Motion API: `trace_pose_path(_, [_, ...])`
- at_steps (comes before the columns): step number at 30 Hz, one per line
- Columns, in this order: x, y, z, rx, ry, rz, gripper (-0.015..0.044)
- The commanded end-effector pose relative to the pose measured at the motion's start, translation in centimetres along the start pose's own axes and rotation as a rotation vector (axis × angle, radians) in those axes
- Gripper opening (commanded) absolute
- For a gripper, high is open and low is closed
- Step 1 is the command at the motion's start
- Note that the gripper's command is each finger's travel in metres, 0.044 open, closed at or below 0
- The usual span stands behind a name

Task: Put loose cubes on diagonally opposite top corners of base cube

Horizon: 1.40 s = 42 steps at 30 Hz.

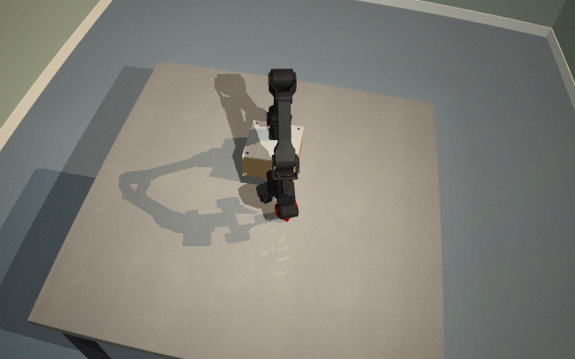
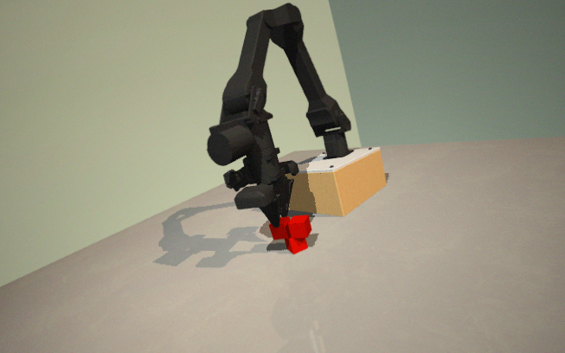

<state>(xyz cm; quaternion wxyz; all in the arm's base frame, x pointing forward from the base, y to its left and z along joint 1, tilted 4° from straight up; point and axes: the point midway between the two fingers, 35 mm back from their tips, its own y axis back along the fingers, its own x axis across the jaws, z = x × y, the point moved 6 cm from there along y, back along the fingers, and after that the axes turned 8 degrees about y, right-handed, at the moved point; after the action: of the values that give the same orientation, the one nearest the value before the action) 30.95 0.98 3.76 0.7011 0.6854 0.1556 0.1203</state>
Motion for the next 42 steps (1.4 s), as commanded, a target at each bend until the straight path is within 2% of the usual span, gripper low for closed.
trace_pose_path(1, [0.3,0.8,0.1,-0.004,-0.001,0.011,0.0205])
trace_pose_path(42, [0.3,5.6,0.1,-0.004,-0.001,0.011,0.0205])
